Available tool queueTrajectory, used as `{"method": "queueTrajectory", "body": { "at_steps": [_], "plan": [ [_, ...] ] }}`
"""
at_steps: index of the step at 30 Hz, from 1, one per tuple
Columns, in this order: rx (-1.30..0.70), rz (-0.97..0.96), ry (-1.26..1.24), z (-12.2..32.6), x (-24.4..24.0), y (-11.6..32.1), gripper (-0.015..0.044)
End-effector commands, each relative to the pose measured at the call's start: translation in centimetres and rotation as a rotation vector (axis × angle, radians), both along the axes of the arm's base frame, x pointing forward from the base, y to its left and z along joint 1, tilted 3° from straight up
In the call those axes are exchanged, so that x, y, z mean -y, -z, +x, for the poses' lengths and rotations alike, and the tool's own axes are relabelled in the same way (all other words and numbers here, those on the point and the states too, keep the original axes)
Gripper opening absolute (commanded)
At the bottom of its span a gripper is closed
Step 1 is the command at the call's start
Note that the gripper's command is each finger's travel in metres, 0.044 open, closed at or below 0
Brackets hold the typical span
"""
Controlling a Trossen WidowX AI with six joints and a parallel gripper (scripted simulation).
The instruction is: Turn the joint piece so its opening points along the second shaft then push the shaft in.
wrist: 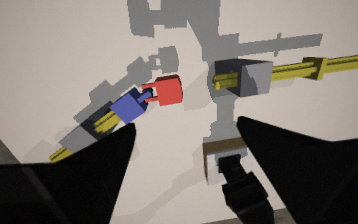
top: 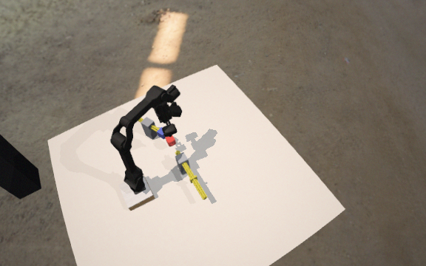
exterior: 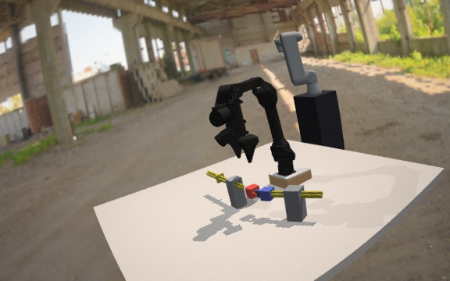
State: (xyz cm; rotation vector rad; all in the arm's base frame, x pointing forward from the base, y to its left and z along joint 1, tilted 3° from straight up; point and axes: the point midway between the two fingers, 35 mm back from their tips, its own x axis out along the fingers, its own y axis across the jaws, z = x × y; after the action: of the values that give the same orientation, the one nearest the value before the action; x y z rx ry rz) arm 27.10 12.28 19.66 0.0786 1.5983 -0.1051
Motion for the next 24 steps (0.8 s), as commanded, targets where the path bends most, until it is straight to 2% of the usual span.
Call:
{"method": "queueTrajectory", "body": {
  "at_steps": [1, 24],
  "plan": [
    [-0.015, 0.028, 0.105, 0.1, 0.8, 0.4, 0.044],
    [-0.167, 0.222, 0.856, 0.4, 5.4, 3.5, 0.044]
  ]
}}
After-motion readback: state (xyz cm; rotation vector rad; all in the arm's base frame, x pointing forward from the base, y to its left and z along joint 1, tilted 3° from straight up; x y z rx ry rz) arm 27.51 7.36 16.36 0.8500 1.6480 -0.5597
